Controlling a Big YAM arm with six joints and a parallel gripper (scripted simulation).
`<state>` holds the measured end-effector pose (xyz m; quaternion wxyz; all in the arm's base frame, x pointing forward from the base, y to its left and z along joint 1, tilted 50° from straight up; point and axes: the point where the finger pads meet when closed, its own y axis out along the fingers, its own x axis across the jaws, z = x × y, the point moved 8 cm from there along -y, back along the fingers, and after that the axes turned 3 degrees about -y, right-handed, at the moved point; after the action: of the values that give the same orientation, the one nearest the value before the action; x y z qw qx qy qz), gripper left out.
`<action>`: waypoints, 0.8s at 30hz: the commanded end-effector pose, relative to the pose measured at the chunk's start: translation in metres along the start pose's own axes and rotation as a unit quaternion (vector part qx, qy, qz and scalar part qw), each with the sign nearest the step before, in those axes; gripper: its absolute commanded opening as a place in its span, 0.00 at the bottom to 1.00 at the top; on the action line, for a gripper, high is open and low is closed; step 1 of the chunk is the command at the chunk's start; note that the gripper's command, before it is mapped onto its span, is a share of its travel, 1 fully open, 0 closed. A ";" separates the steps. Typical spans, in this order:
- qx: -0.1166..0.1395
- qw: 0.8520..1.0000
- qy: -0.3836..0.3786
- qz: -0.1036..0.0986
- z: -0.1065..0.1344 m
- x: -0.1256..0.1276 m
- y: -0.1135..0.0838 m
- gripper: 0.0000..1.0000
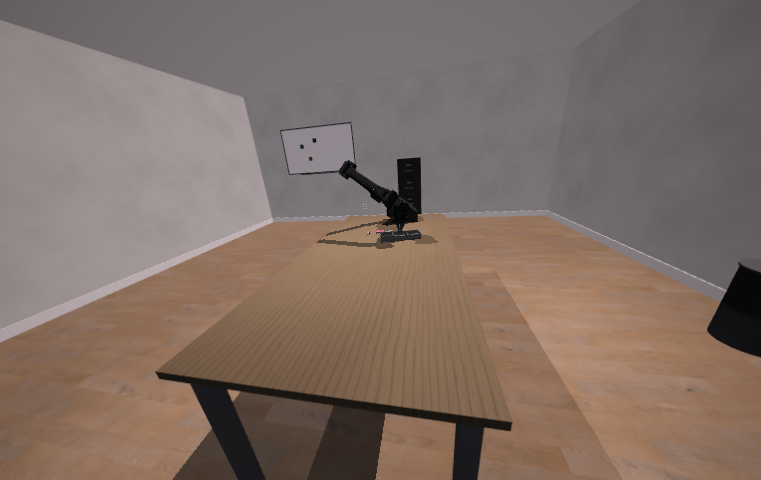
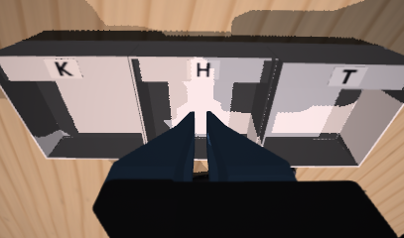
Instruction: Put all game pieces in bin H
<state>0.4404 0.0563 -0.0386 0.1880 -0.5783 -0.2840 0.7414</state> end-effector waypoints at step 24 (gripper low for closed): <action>-0.023 1.000 0.010 -0.001 -0.019 0.010 -0.054 0.08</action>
<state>0.4417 0.0839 -0.0154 0.1876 -0.5805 -0.2851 0.7393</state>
